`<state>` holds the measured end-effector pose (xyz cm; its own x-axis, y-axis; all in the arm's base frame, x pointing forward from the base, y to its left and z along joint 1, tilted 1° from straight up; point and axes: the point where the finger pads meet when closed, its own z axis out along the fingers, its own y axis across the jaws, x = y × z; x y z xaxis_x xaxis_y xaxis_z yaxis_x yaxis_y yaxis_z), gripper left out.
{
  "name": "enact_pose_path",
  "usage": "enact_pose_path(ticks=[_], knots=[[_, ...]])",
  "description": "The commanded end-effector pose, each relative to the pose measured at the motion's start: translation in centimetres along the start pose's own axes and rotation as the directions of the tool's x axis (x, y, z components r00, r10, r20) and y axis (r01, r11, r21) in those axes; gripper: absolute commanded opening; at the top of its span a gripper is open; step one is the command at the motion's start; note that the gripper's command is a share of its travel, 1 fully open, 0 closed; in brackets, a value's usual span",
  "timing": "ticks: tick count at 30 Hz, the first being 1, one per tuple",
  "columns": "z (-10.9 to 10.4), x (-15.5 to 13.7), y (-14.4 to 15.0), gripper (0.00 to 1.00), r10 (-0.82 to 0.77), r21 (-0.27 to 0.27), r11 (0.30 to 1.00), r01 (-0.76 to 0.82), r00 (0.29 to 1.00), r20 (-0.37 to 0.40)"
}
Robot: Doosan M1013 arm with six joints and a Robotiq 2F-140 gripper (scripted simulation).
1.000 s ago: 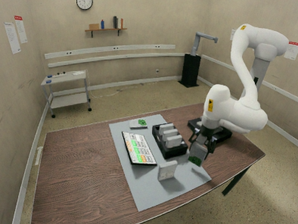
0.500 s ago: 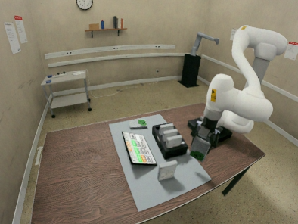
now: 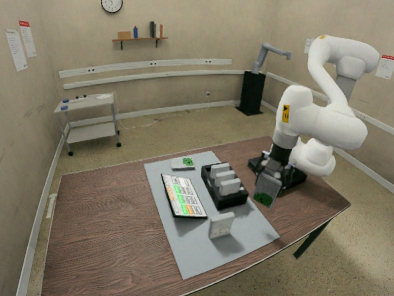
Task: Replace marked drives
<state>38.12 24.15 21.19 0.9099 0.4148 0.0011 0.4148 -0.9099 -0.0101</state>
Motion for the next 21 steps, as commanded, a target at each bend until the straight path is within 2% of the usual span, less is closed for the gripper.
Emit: enact_pose_path(ticks=[1, 10, 21], knots=[[-0.7, 0.0, 0.0, 0.10, 0.000, 0.000, 1.000, 0.000, 1.000, -0.001], [-1.9, 0.0, 0.0, 0.10, 0.000, 0.000, 1.000, 0.000, 1.000, -0.001], [-2.2, 0.0, 0.0, 0.10, 0.000, 0.000, 1.000, 0.000, 1.000, -0.001]])
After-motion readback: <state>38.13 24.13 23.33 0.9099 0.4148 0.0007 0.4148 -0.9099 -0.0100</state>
